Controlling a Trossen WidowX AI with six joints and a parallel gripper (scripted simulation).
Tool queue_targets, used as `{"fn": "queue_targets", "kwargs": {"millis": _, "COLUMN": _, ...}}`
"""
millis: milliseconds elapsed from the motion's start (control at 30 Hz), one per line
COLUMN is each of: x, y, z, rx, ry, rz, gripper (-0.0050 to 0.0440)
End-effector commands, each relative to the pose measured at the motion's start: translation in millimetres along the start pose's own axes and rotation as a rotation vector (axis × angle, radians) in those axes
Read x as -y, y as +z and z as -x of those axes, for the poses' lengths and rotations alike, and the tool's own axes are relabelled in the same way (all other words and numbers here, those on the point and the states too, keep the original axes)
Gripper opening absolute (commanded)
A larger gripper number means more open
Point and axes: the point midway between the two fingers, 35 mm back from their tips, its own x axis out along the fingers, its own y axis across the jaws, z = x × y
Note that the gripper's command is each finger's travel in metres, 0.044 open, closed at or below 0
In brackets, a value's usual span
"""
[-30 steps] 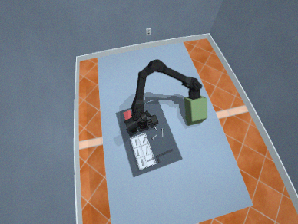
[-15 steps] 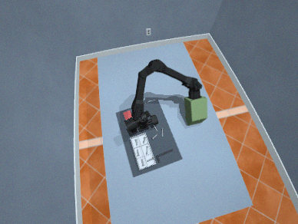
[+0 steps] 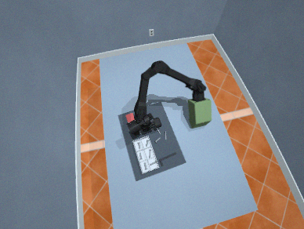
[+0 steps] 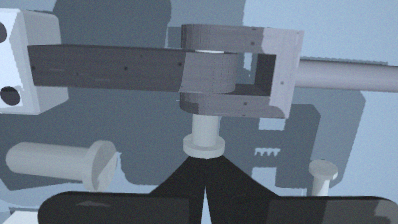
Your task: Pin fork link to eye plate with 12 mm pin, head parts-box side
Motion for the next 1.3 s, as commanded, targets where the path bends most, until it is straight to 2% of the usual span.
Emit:
{"fn": "queue_targets", "kwargs": {"millis": 0, "x": -5.6, "y": 14.7, "z": 6.2, "rx": 0.012, "ry": 0.016, "rz": -0.030, "gripper": -0.0050}}
{"fn": "queue_targets", "kwargs": {"millis": 667, "x": -7.6, "y": 13.8, "z": 7.0, "rx": 0.011, "ry": 0.020, "rz": -0.038, "gripper": -0.0050}}
{"fn": "queue_targets", "kwargs": {"millis": 900, "x": -6.1, "y": 0.3, "z": 3.5, "rx": 0.014, "ry": 0.013, "rz": -0.022, "gripper": -0.0050}}
{"fn": "queue_targets", "kwargs": {"millis": 1267, "x": -7.6, "y": 0.4, "z": 6.4, "rx": 0.009, "ry": 0.020, "rz": -0.027, "gripper": -0.0050}}
